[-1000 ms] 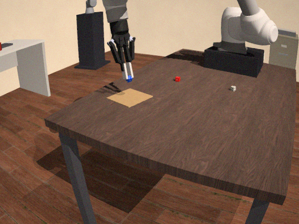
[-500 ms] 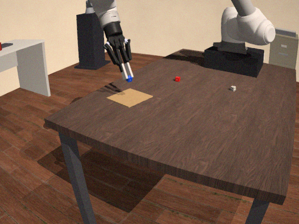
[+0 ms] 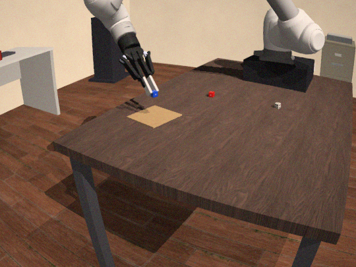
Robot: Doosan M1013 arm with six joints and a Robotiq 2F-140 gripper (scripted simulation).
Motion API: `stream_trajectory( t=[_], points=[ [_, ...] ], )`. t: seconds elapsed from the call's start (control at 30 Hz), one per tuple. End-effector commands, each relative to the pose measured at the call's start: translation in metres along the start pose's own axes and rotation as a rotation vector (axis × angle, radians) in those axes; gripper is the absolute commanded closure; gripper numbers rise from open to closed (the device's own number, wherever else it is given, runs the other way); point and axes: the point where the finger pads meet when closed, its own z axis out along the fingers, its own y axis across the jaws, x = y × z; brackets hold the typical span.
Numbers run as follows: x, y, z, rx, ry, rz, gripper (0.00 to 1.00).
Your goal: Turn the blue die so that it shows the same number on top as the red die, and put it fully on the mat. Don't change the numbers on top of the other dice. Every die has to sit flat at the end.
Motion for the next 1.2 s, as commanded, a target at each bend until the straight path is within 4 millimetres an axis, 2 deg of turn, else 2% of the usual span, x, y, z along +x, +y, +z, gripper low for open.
stream_trajectory(
  t=[0.0, 0.63, 1.17],
  points=[
    [0.001, -0.002, -0.002, 0.003, -0.036, -0.005, 0.82],
    [0.002, -0.002, -0.001, 0.003, -0.036, -0.005, 0.82],
    [0.012, -0.002, 0.010, 0.003, -0.036, -0.005, 0.82]
  ],
)
